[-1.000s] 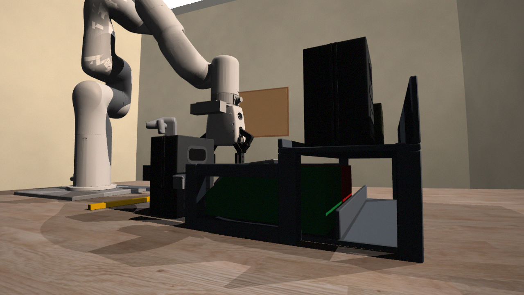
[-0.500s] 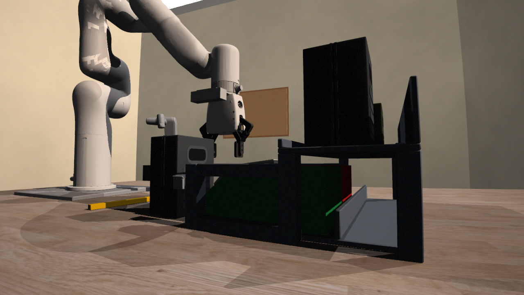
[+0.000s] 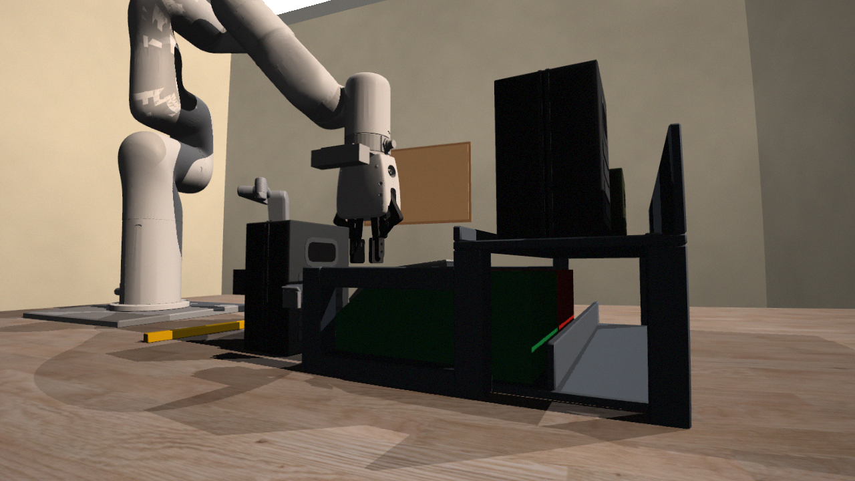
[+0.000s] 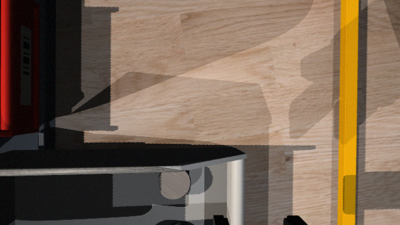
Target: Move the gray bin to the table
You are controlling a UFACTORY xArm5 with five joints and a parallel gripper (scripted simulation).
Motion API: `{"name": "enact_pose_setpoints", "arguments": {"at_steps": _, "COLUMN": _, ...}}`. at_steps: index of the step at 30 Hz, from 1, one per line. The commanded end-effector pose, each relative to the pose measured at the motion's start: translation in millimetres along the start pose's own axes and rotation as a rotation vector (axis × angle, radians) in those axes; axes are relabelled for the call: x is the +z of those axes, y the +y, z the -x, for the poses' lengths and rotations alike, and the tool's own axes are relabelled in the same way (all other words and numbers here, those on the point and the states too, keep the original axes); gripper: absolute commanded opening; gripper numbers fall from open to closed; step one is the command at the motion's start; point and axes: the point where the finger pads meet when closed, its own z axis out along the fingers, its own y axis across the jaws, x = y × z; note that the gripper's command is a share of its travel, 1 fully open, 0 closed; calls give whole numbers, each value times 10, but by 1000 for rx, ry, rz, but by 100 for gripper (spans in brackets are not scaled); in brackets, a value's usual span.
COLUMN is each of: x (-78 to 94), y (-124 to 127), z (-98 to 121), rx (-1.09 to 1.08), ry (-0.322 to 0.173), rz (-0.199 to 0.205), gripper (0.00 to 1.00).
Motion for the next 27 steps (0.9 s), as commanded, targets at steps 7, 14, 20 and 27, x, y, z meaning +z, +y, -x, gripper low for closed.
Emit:
{"name": "enact_pose_setpoints", "arguments": {"at_steps": 7, "x": -53, "y": -133, "z": 14, "rx": 0, "ry": 12, "rz": -7, "gripper": 34}}
{"name": "enact_pose_setpoints", "arguments": {"at_steps": 14, "x": -105, "y": -288, "z": 27, "rx": 0, "ry": 12, "rz": -7, "gripper": 34}}
{"name": "enact_pose_setpoints", "arguments": {"at_steps": 20, "x": -148, "y": -414, "z": 38, "rx": 0, "ry": 12, "rz": -7, "gripper": 34}}
{"name": "enact_pose_setpoints", "arguments": {"at_steps": 27, "x": -195, "y": -553, "z": 49, "rx": 0, "ry": 12, "rz": -7, "gripper": 34}}
